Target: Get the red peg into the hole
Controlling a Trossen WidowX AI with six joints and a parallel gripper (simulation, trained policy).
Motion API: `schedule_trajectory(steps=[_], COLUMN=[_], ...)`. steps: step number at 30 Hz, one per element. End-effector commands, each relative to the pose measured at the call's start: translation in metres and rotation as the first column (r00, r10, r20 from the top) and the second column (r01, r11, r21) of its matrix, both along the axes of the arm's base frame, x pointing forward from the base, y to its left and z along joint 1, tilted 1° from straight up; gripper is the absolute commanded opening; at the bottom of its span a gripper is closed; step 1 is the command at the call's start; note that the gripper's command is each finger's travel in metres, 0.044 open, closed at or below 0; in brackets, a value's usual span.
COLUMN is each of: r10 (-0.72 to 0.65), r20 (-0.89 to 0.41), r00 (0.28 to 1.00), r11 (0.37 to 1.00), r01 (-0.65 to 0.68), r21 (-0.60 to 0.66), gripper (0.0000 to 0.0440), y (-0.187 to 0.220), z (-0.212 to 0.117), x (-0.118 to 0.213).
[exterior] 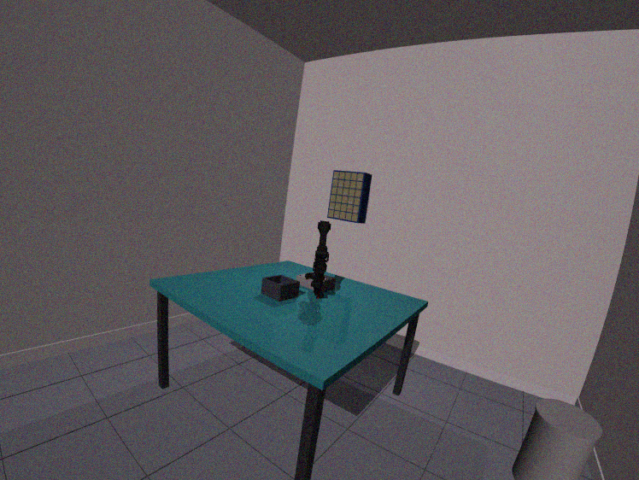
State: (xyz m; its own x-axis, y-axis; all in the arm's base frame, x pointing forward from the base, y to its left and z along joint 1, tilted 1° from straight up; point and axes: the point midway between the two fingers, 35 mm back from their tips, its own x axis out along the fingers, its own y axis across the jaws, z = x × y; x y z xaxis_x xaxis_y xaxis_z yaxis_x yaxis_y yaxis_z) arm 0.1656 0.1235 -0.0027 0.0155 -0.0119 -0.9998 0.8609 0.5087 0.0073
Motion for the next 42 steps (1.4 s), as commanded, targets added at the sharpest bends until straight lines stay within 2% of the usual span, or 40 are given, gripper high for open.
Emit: schedule_trajectory(steps=[1,8,27,42], r10=[0.004,0.012,0.154,0.155], r20=[-0.013,-0.05,0.108,0.188], r00=[1.0,0.999,0.982,0.97], r11=[1.0,0.999,0.987,0.983], r01=[-0.004,-0.01,-0.148,-0.132], r21=[0.015,0.043,-0.069,-0.132], gripper=[0.0183,0.0002,0.0001,0.0], y=[0.001,0.002,-0.019,-0.049], z=[-0.001,0.001,0.06,0.109], x=[0.0,0.0,0.038,0.084])
